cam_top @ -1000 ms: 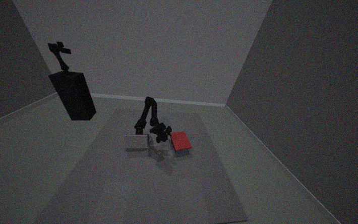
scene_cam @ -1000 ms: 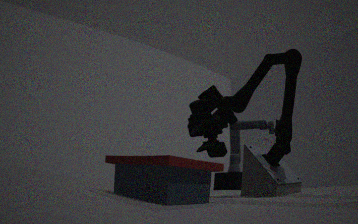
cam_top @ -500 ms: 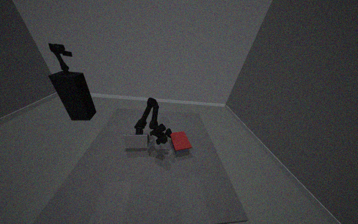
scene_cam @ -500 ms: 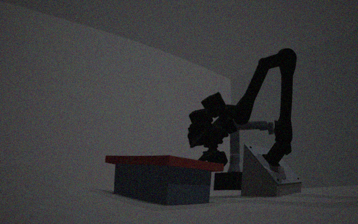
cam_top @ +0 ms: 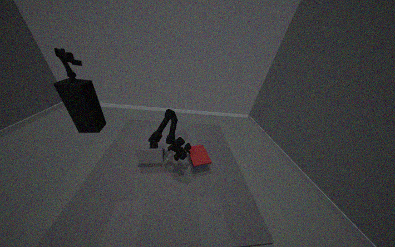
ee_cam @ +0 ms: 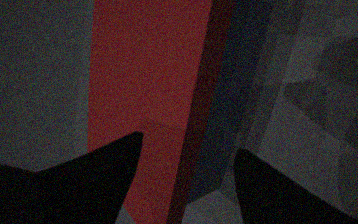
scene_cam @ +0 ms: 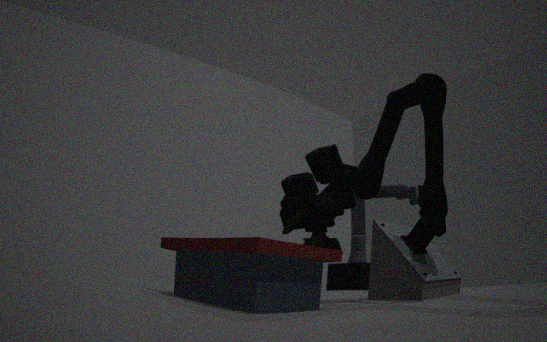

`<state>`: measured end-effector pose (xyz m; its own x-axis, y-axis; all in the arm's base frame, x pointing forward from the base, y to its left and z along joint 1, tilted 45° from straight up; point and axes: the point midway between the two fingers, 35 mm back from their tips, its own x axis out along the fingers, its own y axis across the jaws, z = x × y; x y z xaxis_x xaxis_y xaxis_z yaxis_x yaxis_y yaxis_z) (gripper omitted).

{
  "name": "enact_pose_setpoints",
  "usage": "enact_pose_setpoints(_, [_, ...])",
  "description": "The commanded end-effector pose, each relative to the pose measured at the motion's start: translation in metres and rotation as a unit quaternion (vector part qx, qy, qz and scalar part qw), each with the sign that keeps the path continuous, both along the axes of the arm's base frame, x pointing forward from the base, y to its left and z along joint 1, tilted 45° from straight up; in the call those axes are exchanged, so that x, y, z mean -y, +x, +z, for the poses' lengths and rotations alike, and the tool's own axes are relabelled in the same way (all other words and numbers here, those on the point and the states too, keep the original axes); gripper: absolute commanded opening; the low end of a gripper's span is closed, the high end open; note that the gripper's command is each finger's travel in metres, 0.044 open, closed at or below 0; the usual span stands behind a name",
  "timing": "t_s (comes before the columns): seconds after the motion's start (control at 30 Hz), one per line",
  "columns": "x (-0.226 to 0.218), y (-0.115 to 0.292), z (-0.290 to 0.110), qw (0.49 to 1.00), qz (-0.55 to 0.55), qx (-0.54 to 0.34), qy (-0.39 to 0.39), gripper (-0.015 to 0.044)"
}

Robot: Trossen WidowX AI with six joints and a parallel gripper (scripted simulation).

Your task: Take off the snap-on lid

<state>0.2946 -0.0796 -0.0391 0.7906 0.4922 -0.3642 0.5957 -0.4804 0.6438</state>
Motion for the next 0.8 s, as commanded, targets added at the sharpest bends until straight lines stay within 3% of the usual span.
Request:
enact_pose_setpoints(0.0, [-0.003, 0.006, -0.003, 1.0, 0.0, -0.001, -0.001, 0.0235])
enact_pose_setpoints(0.77, [-0.025, 0.033, -0.011, 1.0, -0.004, 0.008, 0.007, 0.0235])
